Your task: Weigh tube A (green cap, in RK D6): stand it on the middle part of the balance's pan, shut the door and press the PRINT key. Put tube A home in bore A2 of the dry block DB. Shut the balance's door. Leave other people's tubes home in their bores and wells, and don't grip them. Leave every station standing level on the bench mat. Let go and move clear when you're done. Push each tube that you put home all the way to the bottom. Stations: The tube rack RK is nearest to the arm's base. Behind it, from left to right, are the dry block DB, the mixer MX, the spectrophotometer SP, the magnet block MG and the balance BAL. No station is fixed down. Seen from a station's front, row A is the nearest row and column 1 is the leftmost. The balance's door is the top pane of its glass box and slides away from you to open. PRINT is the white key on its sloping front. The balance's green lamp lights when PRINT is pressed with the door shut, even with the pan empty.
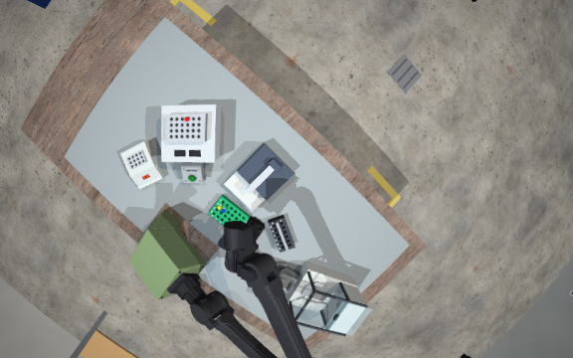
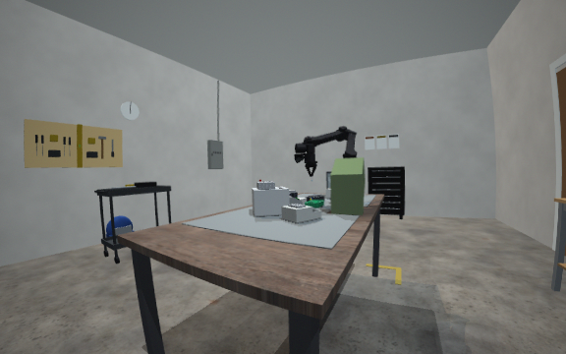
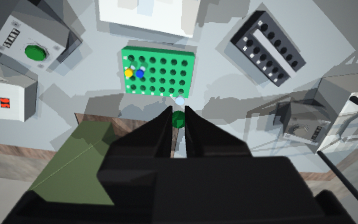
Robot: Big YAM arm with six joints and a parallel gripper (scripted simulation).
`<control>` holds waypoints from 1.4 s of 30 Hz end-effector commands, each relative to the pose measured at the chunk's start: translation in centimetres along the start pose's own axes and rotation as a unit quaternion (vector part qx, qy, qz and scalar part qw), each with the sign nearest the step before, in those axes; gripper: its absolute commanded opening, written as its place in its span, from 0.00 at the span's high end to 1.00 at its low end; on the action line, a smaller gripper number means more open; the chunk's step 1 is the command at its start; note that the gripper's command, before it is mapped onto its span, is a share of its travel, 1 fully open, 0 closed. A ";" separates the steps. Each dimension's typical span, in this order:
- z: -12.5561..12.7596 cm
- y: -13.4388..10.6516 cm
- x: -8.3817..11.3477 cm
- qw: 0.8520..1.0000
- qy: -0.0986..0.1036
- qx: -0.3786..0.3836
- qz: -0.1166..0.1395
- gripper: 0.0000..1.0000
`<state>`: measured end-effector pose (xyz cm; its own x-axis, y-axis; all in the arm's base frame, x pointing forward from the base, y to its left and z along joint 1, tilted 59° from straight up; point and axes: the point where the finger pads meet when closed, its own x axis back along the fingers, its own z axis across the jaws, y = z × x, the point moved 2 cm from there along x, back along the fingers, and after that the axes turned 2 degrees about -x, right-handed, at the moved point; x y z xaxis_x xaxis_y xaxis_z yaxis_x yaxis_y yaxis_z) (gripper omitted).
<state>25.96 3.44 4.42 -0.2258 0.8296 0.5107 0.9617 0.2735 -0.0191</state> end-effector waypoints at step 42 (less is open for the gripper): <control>0.2 1.3 8.1 1.000 0.006 -0.016 -0.014 0.91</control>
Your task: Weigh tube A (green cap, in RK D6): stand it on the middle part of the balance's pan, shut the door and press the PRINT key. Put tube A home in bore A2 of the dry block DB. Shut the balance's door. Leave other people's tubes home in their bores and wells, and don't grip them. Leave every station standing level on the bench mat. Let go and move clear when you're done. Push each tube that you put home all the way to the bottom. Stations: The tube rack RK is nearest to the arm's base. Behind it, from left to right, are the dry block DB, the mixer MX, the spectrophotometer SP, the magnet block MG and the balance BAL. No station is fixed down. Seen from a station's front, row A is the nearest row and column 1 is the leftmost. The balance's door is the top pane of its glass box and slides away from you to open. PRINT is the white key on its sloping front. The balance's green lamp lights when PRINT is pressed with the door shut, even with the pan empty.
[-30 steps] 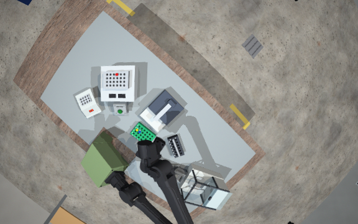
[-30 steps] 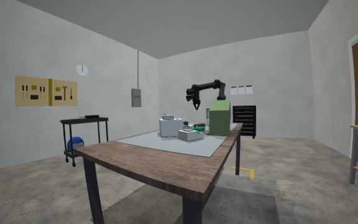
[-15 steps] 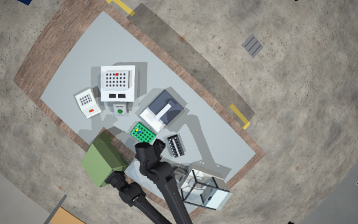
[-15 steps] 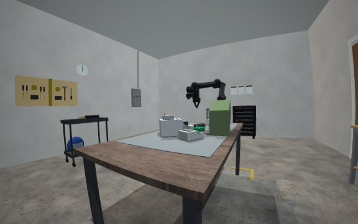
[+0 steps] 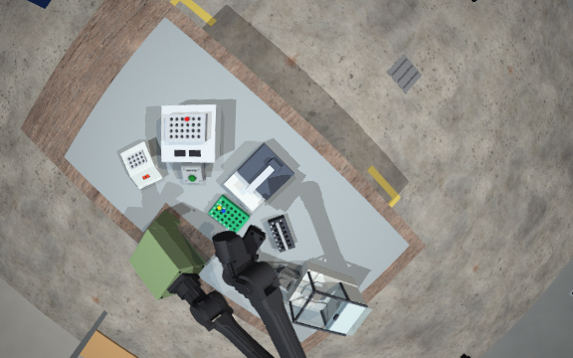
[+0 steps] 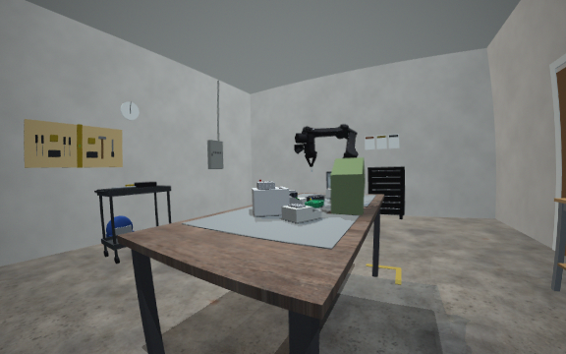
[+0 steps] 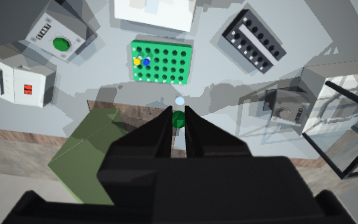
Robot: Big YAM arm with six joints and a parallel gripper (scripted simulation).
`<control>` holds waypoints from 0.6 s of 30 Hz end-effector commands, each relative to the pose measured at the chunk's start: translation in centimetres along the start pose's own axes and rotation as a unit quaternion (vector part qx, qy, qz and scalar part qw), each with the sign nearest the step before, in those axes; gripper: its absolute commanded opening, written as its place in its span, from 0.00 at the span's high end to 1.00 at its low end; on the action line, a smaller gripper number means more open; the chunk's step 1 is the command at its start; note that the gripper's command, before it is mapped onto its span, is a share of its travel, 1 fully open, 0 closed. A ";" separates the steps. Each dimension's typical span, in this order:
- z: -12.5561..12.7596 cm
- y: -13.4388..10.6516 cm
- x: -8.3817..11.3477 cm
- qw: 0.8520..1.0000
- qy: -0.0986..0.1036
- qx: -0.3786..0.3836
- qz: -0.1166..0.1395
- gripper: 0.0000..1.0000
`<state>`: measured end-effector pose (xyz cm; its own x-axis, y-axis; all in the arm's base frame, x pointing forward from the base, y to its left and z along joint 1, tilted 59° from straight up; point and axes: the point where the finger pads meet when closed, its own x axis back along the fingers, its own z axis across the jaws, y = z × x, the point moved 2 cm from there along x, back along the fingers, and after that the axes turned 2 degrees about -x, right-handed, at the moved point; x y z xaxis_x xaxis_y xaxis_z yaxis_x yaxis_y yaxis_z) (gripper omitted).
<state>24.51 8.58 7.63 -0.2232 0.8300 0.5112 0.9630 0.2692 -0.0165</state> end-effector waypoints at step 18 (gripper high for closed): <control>0.1 0.8 2.4 1.000 0.005 -0.012 -0.008 0.91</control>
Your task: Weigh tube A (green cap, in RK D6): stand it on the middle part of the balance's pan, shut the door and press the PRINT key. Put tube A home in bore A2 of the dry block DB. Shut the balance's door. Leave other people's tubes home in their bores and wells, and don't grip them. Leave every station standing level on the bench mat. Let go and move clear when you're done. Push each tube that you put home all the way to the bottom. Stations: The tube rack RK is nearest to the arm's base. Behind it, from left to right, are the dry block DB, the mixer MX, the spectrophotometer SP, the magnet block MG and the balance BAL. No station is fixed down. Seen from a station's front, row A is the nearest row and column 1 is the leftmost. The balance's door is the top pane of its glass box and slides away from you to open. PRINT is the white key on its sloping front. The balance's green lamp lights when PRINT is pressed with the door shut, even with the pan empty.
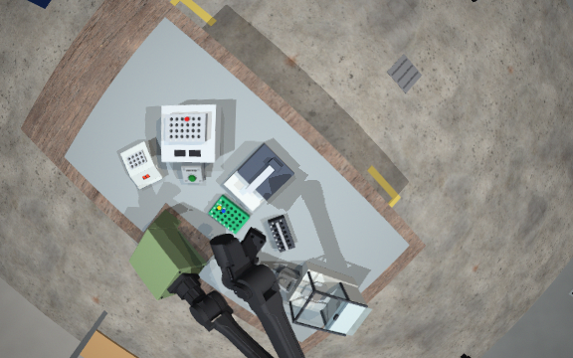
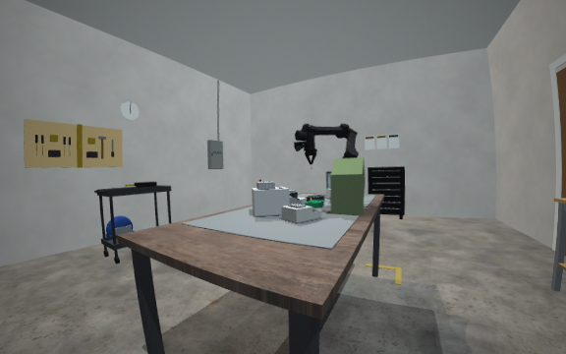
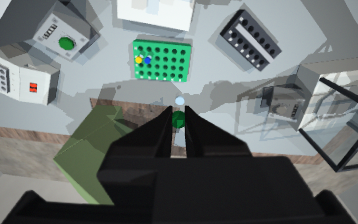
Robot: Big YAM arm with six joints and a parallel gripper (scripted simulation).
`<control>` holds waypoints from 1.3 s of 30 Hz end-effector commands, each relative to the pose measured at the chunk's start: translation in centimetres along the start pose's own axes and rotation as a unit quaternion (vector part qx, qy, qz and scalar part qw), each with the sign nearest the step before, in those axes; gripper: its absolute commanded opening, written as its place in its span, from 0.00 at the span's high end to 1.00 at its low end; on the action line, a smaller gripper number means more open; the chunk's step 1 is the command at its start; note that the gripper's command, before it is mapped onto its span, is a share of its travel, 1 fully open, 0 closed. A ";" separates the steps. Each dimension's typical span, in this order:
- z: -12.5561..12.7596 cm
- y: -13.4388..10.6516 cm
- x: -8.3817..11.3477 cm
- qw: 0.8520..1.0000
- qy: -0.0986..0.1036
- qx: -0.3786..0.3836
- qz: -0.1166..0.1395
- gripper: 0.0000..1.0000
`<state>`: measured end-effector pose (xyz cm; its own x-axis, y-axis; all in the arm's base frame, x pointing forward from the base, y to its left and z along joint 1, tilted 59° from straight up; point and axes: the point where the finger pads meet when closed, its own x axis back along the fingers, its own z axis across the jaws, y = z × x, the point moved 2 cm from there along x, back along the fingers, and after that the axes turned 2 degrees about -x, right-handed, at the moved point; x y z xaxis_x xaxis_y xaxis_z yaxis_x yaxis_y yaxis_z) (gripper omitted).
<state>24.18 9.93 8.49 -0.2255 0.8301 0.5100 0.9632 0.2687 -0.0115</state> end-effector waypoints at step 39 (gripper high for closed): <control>-3.9 3.6 1.2 0.996 0.034 -0.078 -0.004 0.91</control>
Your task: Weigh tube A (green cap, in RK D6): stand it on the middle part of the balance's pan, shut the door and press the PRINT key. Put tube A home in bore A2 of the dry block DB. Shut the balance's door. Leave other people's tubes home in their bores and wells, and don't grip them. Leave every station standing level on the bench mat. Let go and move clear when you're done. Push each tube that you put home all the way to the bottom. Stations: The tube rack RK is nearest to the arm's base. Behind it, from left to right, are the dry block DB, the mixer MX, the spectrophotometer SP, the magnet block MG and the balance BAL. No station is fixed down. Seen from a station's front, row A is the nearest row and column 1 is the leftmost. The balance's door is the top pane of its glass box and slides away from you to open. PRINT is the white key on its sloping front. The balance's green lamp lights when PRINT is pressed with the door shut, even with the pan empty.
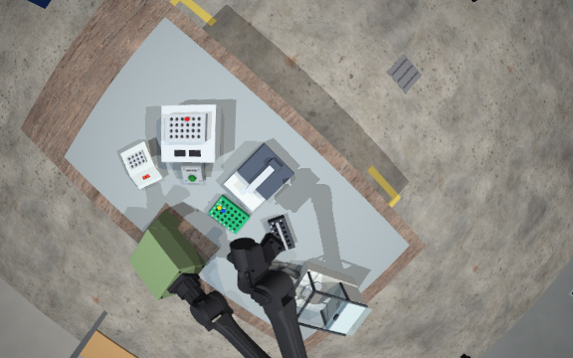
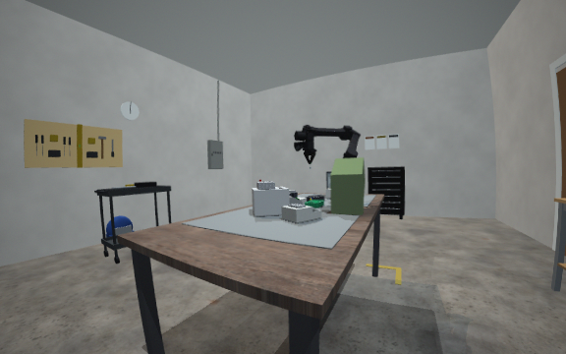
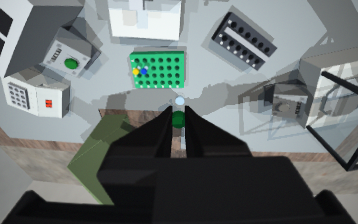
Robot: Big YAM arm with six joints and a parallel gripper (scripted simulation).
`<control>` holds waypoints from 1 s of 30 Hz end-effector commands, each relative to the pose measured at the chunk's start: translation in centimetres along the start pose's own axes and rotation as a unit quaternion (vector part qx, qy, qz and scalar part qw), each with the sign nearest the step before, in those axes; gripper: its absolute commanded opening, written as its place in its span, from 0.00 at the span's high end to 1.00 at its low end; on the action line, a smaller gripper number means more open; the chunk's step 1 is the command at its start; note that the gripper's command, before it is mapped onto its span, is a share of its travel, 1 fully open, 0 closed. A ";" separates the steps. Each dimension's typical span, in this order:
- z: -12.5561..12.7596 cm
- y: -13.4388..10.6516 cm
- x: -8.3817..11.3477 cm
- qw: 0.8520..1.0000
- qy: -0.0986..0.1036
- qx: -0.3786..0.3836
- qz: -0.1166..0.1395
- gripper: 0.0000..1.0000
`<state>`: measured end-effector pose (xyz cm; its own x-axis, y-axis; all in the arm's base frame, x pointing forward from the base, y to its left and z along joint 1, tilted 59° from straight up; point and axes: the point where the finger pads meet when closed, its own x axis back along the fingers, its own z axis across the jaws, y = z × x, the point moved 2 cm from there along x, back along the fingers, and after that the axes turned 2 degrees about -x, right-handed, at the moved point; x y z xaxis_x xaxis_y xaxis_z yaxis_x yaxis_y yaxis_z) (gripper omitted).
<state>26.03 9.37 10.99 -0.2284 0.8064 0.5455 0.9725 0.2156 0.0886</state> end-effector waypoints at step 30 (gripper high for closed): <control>-21.7 5.4 0.4 0.939 0.050 -0.342 0.002 0.91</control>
<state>31.54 0.23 26.90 -0.2431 0.7465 0.6194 0.8218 -0.1808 0.5404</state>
